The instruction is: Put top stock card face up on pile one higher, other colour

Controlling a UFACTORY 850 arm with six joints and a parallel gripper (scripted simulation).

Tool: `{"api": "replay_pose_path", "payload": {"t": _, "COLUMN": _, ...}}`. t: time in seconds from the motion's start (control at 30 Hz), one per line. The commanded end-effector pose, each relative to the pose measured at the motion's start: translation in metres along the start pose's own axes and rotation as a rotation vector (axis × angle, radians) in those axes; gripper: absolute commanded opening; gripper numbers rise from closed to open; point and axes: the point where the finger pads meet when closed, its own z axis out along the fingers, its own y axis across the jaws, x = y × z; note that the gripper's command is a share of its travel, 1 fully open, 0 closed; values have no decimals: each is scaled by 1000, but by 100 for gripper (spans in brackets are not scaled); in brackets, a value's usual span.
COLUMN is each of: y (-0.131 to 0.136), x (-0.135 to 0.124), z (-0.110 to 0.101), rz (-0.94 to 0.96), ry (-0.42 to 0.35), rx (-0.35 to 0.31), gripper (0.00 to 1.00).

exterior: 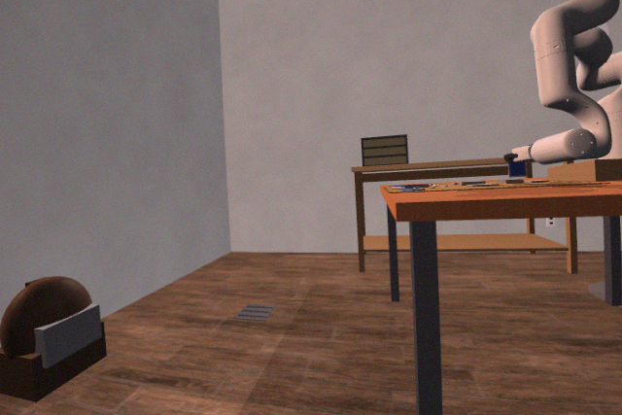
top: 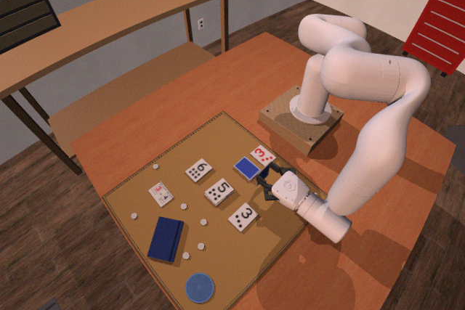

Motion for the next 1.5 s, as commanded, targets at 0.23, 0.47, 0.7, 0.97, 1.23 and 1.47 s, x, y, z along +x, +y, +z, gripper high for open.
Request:
{"api": "replay_pose_path", "payload": {"t": 0.23, "y": 0, "x": -1, "z": 0, "rz": 1, "ry": 0, "rx": 0, "gripper": 72}}
{"api": "replay_pose_path", "payload": {"t": 0.47, "y": 0, "x": 0, "z": 0, "rz": 1, "ry": 0, "rx": 0, "gripper": 72}}
{"api": "replay_pose_path", "payload": {"t": 0.7, "y": 0, "x": 4, "z": 1, "rz": 1, "ry": 0, "rx": 0, "gripper": 72}}
{"api": "replay_pose_path", "payload": {"t": 0.97, "y": 0, "x": 10, "z": 2, "rz": 1, "ry": 0, "rx": 0, "gripper": 72}}
{"api": "replay_pose_path", "payload": {"t": 1.23, "y": 0, "x": 19, "z": 4, "rz": 1, "ry": 0, "rx": 0, "gripper": 72}}
{"api": "replay_pose_path", "payload": {"t": 1.47, "y": 0, "x": 23, "z": 4, "rz": 1, "ry": 0, "rx": 0, "gripper": 72}}
